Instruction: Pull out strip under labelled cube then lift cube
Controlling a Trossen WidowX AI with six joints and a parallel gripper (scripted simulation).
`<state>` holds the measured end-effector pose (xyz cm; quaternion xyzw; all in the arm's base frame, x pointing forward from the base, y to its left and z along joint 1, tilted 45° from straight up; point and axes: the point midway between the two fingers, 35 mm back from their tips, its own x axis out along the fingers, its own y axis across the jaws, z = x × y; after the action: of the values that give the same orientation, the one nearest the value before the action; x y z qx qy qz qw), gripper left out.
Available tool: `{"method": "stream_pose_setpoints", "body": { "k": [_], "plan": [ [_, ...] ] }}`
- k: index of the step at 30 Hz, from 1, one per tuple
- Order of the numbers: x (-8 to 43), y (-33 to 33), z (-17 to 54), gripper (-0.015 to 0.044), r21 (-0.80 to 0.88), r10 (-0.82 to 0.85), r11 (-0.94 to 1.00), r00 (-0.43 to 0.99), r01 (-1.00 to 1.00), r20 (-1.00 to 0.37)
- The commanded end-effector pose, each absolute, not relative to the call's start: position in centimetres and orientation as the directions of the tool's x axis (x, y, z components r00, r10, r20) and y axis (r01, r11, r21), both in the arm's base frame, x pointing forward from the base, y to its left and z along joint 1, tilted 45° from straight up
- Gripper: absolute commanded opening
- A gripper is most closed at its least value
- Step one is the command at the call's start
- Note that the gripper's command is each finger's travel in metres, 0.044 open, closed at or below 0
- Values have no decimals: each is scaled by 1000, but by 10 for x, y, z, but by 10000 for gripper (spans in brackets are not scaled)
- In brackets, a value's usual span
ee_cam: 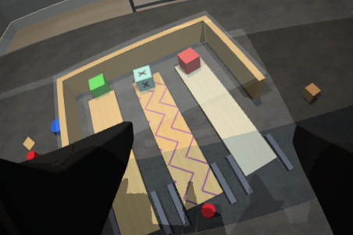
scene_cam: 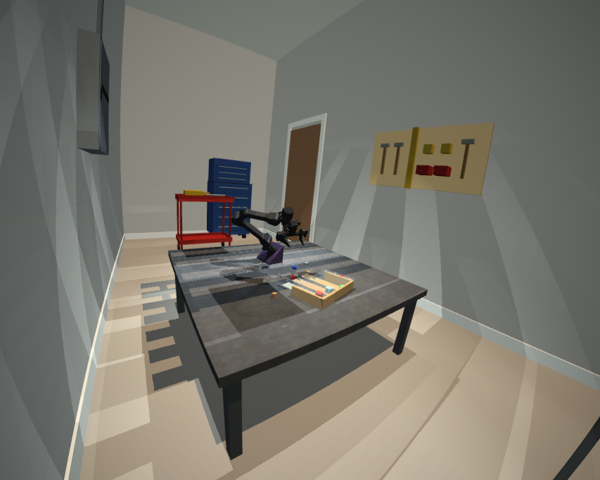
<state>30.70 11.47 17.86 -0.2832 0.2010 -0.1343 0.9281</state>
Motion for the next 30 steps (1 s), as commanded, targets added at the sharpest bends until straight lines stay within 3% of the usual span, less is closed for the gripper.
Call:
{"method": "stream_pose_setpoints", "body": {
  "k": [1, 9, 15, 24, 30],
  "plan": [
    [288, 133, 137, 400, -692, -310, 722, 897, 7, -314],
    [287, 134, 136, 400, -697, -307, 717, 898, 1, -315],
    [318, 126, 126, 242, -743, -405, 666, 805, -64, -433],
    [364, 90, 104, 6, -753, -592, 626, 505, -203, -628],
    [378, 55, 92, 0, -715, -676, 643, 235, -273, -698]
  ]
}}
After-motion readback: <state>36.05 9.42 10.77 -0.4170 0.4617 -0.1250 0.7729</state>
